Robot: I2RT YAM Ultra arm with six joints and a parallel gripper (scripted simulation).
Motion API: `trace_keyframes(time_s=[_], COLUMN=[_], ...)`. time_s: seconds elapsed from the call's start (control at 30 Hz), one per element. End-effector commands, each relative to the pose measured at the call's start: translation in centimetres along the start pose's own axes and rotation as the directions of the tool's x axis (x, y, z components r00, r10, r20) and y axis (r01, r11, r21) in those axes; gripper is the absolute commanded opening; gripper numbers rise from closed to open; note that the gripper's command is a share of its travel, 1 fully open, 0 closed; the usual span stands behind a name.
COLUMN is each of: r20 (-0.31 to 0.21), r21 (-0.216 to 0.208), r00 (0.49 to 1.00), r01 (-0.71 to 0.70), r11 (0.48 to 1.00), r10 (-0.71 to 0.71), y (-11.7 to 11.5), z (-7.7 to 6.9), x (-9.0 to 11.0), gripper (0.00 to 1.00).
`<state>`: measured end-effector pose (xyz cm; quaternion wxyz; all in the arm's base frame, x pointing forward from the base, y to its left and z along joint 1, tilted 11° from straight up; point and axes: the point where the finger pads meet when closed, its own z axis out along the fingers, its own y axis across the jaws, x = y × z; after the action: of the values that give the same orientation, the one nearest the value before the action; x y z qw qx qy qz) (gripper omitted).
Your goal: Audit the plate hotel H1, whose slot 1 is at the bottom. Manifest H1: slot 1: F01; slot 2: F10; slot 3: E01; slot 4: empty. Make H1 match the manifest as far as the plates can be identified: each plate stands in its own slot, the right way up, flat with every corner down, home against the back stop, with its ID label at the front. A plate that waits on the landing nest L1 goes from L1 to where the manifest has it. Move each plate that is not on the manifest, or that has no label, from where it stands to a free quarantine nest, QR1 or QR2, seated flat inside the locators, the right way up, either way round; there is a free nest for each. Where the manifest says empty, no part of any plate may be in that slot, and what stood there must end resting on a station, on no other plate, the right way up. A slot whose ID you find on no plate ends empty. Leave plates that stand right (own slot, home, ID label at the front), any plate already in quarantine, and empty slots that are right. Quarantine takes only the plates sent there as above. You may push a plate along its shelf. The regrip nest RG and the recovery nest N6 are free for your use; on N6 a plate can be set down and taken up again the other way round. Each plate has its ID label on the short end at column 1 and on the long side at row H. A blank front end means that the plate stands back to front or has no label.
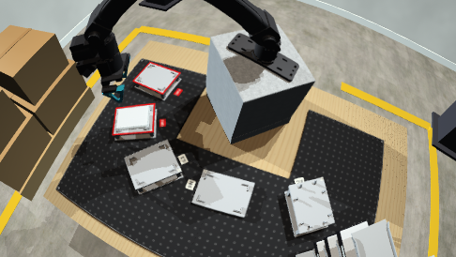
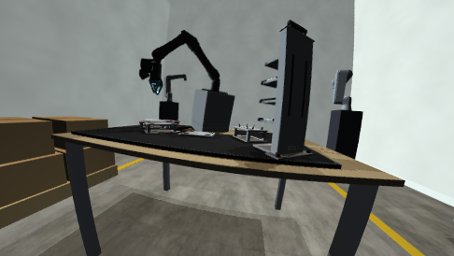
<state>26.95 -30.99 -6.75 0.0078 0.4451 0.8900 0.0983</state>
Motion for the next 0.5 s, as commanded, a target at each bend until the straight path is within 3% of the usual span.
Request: trace_keyframes(time_s=[0.0,0.47], r20=[0.034,0.034], r21=[-0.001,-0.002], r00=[0.999,0.999], r01=[-0.011,-0.011], r11=[1.0,1.0], r10=[0.011,0.011], y=[0.9,4.8], z=[-1.1,-1.0], x=[-0.5,0.6], gripper=[1.0,1.0])
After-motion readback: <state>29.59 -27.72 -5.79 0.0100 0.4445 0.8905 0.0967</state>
